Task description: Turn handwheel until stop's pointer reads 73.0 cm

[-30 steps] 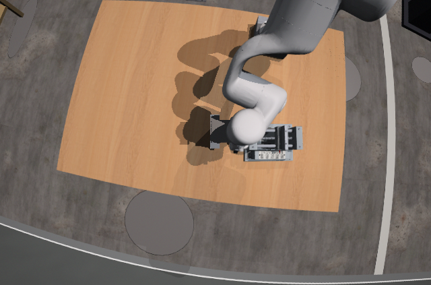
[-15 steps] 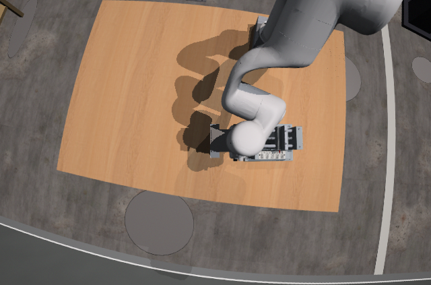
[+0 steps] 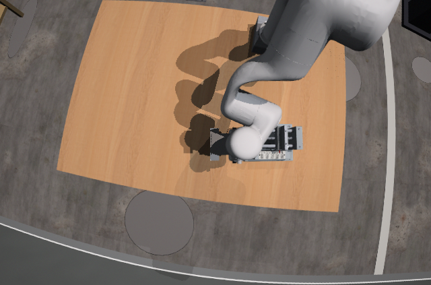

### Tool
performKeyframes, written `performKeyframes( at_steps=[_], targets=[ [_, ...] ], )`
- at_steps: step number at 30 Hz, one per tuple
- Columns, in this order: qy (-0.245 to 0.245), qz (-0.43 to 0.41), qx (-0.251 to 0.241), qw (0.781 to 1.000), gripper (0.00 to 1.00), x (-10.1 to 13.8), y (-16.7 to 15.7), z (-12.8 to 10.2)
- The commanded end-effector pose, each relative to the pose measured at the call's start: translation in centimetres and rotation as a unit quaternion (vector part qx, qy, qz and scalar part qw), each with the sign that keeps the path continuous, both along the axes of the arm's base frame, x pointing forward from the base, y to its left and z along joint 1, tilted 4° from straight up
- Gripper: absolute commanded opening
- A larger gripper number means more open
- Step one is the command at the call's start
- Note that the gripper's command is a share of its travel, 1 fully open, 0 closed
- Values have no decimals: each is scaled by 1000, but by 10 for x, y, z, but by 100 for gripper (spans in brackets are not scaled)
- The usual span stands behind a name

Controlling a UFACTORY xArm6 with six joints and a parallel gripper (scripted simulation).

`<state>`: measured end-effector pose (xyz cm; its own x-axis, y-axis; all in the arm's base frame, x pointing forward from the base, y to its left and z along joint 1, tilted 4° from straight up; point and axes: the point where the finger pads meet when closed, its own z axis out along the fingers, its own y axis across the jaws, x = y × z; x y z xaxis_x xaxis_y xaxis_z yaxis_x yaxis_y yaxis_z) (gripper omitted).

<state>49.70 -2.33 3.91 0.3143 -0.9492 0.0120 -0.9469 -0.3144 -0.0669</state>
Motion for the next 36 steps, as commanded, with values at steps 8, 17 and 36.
performKeyframes(
  at_steps=[8, 17, 36],
  targets=[
    [0, 0, 0, 1000, 6, -8, -3, -17],
    [0, 0, 0, 1000, 6, -22, -8, -24],
    [0, 0, 0, 1000, 6, -45, -16, -15]
  ],
)
